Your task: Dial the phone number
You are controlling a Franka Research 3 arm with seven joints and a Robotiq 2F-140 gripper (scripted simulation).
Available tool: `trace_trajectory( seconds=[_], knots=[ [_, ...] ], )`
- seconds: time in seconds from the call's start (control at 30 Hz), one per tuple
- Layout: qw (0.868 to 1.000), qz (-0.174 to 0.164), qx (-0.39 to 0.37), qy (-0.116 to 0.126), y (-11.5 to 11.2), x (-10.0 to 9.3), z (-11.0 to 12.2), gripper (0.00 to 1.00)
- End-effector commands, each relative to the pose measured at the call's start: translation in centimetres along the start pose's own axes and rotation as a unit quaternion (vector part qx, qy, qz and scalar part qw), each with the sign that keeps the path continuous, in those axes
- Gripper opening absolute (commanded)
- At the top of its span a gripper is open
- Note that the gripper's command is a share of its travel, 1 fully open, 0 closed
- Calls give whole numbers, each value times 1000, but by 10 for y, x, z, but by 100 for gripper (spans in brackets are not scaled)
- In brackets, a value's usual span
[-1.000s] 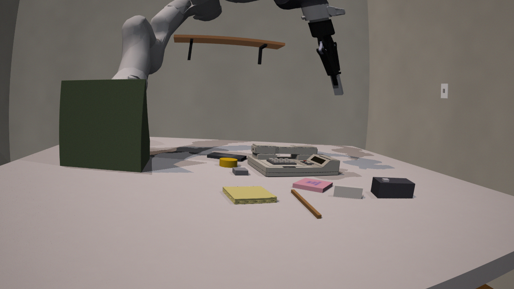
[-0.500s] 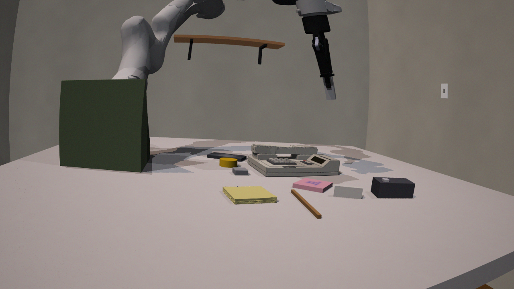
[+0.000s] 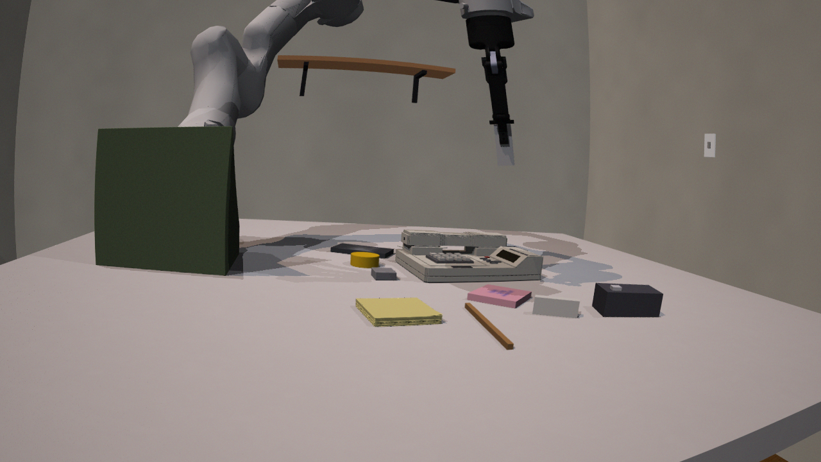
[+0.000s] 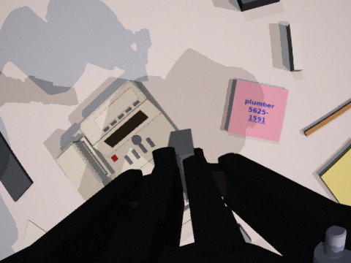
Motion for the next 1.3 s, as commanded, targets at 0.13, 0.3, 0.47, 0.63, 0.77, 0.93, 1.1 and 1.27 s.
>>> trace_trajectory(
  seconds=[0.13,0.3,0.47,0.63,0.77,0.93,1.1,1.27],
  knots=[
    [992,-26,-120,-20,-27,-1,40,0],
    [987,-45,-152,-28,-44,-2,61,0],
    [982,-61,-178,-32,-57,-4,77,0],
    [977,-73,-197,-34,-68,-4,89,0],
    [974,-82,-209,-36,-75,-5,96,0],
    [971,-88,-220,-36,-80,-6,103,0],
    [971,-88,-220,-36,-80,-6,103,0],
    [971,-88,-220,-36,-80,-6,103,0]
  ],
)
Point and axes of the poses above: the point where the finger pads meet when closed, its own x axis out along the fingers, its own z axis across the jaws, y = z × x, the point moved 6 cm from there along -x, back along the fingers, and after that the axes turned 7 degrees about -x, right-handed, at the moved point
